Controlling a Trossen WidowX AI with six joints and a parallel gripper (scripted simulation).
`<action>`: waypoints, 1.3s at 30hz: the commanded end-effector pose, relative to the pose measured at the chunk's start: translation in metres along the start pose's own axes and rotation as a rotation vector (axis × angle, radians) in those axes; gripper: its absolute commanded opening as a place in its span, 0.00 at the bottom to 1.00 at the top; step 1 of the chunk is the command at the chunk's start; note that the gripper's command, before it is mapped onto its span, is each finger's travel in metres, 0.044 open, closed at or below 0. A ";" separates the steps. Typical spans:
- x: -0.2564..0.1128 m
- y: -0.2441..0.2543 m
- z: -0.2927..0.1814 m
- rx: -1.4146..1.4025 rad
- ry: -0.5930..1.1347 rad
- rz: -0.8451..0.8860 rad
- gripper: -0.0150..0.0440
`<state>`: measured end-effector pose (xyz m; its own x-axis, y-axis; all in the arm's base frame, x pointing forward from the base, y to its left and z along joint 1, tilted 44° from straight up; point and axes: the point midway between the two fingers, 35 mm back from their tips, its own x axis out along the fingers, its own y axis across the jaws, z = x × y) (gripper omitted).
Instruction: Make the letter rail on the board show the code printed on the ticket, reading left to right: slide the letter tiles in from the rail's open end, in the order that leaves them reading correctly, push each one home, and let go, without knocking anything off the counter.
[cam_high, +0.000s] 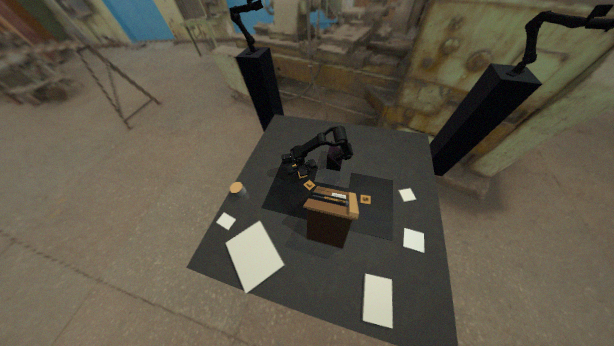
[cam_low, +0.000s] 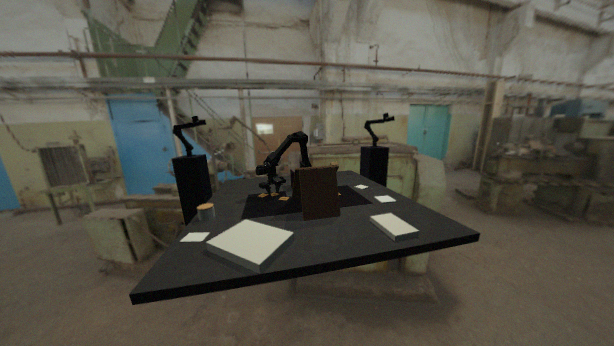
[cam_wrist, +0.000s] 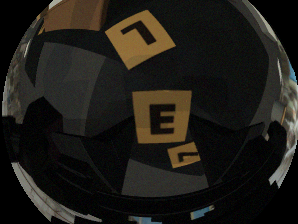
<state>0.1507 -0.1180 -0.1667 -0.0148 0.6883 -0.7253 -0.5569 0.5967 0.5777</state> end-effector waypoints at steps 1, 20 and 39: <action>-0.003 0.000 0.000 -0.006 0.004 -0.006 0.25; -0.008 0.001 0.000 -0.006 0.004 -0.006 0.25; -0.012 0.002 0.000 -0.006 0.004 -0.006 0.25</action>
<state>0.1493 -0.1227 -0.1587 -0.0150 0.6883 -0.7253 -0.5567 0.5968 0.5779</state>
